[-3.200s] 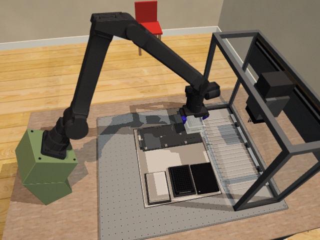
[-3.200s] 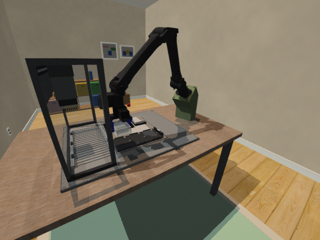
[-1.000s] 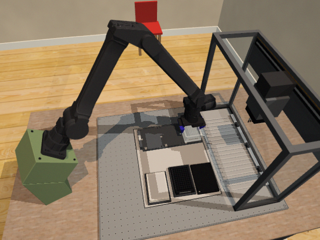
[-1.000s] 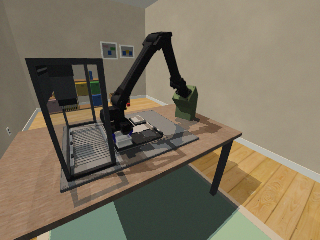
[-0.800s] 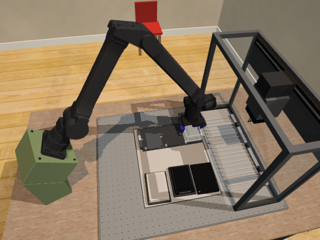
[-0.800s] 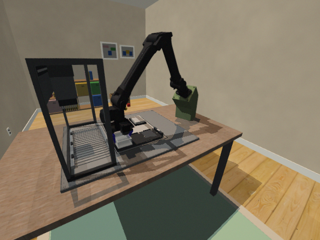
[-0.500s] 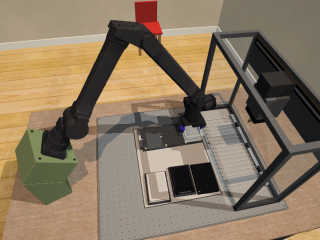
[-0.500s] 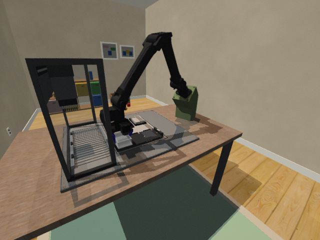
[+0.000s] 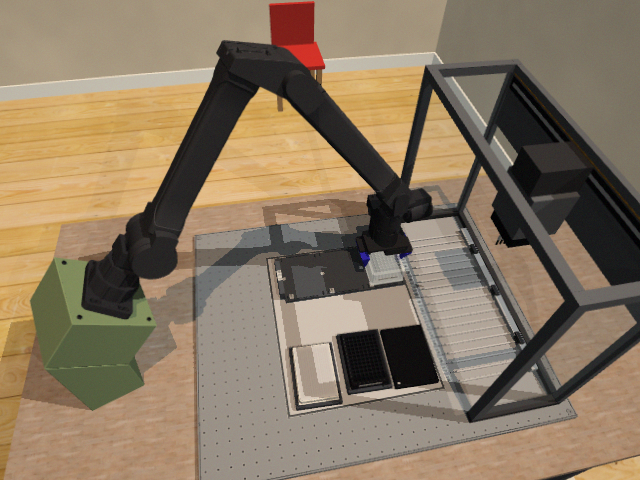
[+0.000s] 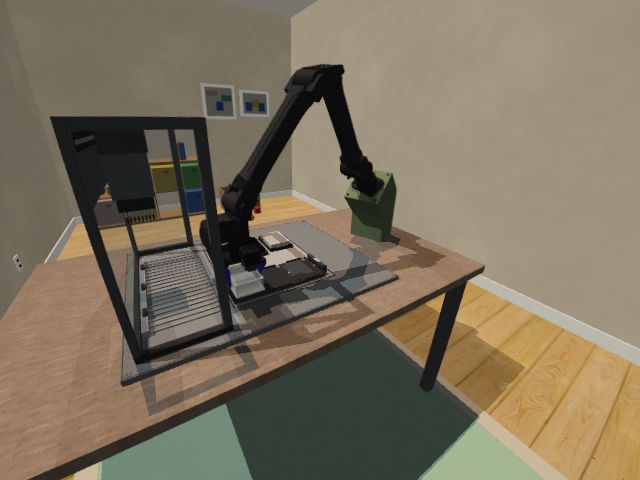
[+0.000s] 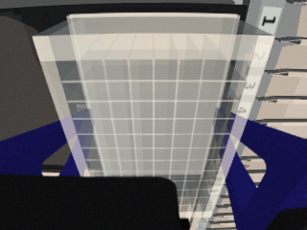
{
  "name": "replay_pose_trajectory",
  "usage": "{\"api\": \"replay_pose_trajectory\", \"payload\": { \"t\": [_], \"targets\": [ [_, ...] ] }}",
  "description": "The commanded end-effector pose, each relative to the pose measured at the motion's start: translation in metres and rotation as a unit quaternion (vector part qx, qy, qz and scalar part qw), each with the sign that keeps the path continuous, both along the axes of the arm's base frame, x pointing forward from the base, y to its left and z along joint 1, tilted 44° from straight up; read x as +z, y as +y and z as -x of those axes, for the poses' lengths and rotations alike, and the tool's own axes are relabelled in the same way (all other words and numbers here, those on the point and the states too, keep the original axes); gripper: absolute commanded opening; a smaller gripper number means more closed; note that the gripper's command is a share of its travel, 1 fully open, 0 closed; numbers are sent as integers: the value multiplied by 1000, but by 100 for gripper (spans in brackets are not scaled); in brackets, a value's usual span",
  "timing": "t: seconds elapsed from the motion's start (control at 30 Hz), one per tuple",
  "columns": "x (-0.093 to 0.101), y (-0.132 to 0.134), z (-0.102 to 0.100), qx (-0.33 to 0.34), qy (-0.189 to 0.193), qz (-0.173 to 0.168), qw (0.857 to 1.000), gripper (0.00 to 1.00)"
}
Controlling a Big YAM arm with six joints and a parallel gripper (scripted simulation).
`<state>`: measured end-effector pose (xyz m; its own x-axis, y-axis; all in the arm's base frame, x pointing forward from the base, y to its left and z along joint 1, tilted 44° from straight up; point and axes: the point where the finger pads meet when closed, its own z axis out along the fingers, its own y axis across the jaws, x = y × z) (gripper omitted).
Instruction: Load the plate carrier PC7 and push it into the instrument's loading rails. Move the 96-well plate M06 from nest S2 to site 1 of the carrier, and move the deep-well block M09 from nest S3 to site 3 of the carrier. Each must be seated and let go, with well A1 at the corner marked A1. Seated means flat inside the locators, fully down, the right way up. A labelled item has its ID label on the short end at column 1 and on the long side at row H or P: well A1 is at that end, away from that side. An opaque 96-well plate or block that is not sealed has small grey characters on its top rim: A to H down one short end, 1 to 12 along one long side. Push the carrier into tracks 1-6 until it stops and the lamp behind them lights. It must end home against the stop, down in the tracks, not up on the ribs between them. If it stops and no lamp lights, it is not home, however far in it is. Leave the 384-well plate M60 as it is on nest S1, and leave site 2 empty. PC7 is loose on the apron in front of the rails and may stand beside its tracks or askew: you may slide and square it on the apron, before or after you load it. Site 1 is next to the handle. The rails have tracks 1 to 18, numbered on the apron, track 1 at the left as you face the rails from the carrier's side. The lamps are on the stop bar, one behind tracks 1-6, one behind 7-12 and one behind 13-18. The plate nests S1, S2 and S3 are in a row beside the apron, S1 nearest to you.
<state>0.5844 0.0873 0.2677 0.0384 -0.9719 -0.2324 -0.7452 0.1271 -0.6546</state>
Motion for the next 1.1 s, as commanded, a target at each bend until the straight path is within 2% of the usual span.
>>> {"api": "replay_pose_trajectory", "payload": {
  "t": [0.0, 0.27, 1.07],
  "targets": [
    [4, 0, -6, -6, -6, -6, 1000, 0],
    [-3, 2, -5, -5, -1, -5, 1000, 0],
    [-5, 6, -7, -2, -2, -5, 1000, 0]
  ]
}}
